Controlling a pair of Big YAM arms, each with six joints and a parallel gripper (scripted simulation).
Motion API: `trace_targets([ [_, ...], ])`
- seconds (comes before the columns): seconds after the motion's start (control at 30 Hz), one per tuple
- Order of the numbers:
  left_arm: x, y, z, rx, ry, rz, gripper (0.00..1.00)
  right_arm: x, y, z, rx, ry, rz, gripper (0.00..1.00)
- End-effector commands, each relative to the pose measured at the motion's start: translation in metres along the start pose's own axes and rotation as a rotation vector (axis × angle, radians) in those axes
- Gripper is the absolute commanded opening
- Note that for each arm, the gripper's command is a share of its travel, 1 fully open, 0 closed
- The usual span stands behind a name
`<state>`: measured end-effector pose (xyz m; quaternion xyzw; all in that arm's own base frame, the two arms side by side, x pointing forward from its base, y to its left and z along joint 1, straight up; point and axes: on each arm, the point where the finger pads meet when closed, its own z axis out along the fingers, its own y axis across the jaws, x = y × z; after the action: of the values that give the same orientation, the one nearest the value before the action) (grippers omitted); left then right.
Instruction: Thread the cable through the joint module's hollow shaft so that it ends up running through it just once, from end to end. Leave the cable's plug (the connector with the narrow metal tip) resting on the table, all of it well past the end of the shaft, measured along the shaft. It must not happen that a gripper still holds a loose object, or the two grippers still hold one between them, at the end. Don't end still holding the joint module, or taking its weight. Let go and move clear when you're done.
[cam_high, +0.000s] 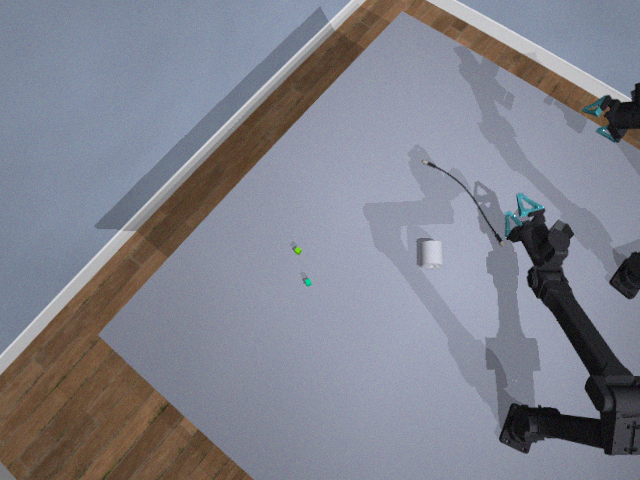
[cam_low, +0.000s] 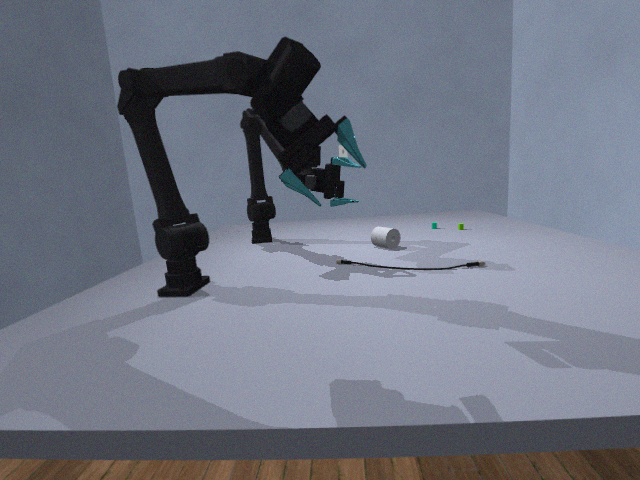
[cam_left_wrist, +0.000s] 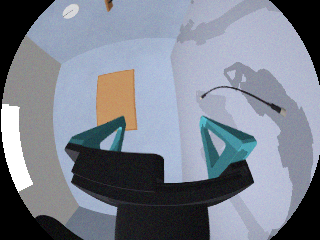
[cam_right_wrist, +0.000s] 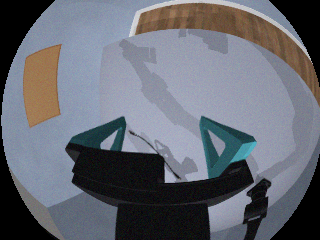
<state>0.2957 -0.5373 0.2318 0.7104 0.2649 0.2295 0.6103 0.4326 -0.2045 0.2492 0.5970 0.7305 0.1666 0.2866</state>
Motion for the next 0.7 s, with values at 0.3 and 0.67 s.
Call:
trace_targets([
  [0.3,0.124,0.085,0.008,-0.096,0.15,-0.385,1.0,0.005,0.095,-0.037,-0.217,-0.14,-0.34,1.0],
  [0.67,0.214,0.127,-0.015,-0.18,0.244,-0.608,1.0,0.018,0.14,-0.051,-0.312,-0.22,-0.523,1.0],
])
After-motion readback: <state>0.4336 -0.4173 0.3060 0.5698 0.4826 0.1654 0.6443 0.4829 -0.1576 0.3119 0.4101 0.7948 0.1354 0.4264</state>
